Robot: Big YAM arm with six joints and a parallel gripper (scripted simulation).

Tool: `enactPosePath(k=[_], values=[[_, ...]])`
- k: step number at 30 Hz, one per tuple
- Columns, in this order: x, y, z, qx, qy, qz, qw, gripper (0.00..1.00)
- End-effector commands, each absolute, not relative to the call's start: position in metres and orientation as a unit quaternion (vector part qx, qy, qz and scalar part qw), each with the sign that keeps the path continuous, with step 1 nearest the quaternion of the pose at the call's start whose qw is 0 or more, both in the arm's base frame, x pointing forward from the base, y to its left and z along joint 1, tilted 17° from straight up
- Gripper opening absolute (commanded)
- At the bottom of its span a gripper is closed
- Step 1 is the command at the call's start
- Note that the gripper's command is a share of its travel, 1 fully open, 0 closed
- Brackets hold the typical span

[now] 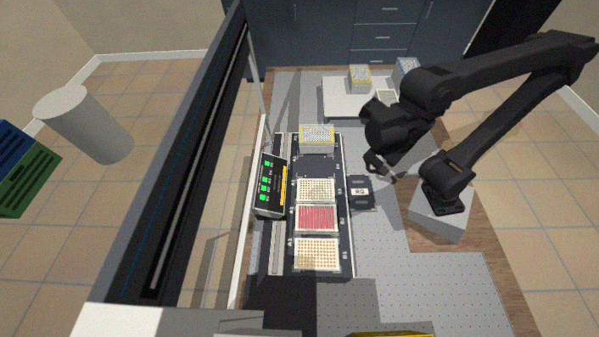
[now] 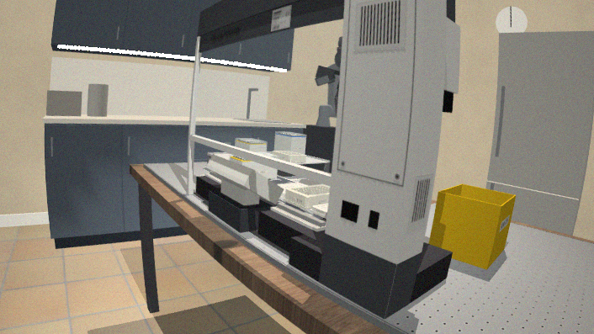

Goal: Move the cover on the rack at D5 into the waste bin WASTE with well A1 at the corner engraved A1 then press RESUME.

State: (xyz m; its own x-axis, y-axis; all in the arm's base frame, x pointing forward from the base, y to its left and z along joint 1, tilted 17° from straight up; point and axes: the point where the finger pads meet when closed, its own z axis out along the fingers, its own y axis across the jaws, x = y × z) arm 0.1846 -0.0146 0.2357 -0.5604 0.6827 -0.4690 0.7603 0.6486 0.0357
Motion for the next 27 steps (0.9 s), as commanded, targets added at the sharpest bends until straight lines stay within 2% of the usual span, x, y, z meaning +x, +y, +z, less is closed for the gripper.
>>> enactPosePath(k=[1,27], values=[[0.1973,-0.0127,0.2679,0.365,0.896,-0.063,0.246,1.00],[0.1971,-0.0140,0.2648,0.162,0.967,-0.078,0.181,1.00]])
